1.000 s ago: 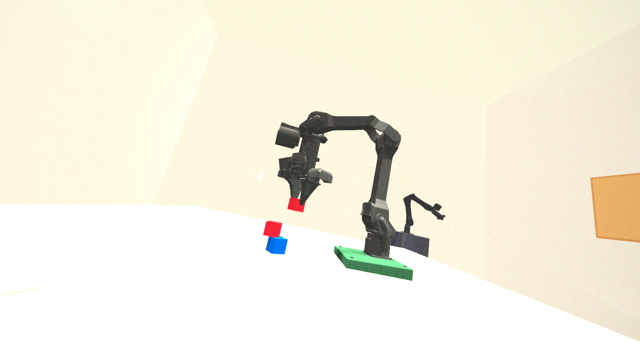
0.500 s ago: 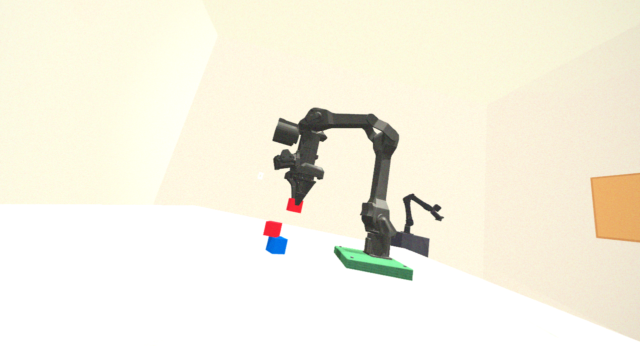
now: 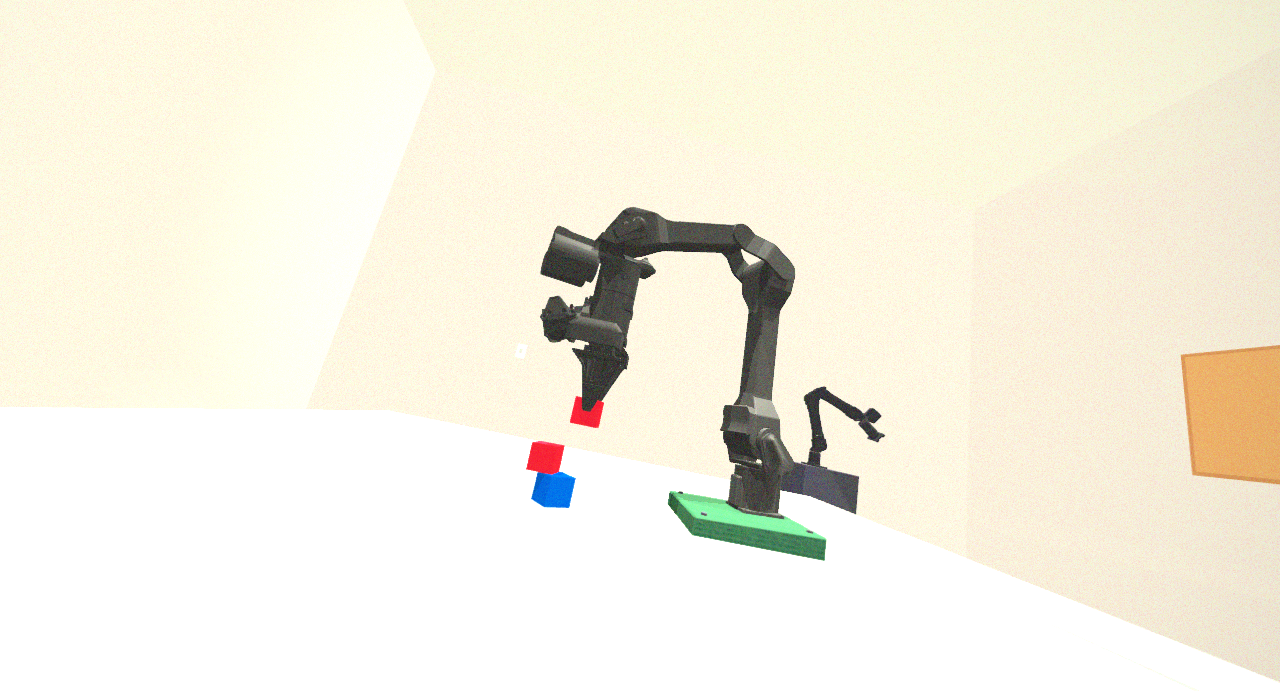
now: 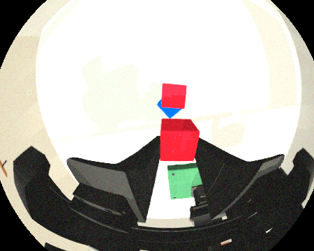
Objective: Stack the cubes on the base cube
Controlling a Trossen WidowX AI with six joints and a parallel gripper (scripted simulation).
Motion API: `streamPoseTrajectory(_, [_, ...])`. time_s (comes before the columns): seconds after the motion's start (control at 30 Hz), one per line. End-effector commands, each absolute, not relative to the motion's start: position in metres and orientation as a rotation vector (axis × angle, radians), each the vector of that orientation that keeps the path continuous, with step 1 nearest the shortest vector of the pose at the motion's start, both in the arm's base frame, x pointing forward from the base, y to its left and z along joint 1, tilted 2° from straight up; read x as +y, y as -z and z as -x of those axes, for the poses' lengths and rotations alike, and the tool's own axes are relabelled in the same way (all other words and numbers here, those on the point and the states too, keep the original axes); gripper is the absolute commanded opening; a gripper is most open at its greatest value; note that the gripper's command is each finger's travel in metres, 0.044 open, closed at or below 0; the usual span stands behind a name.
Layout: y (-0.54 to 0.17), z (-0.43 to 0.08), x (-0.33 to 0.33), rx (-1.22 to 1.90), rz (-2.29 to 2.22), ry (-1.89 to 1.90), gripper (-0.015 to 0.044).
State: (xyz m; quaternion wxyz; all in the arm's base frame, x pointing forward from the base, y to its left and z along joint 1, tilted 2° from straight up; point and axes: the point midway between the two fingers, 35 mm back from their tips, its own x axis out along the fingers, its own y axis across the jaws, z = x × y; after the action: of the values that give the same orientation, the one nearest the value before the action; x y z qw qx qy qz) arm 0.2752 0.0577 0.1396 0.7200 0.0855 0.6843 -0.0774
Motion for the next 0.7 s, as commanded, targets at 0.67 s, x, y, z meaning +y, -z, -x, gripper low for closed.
streamPoseTrajectory(0.67, [-0.108,-0.277,0.061,1.506,-0.232,0.220,0.0105])
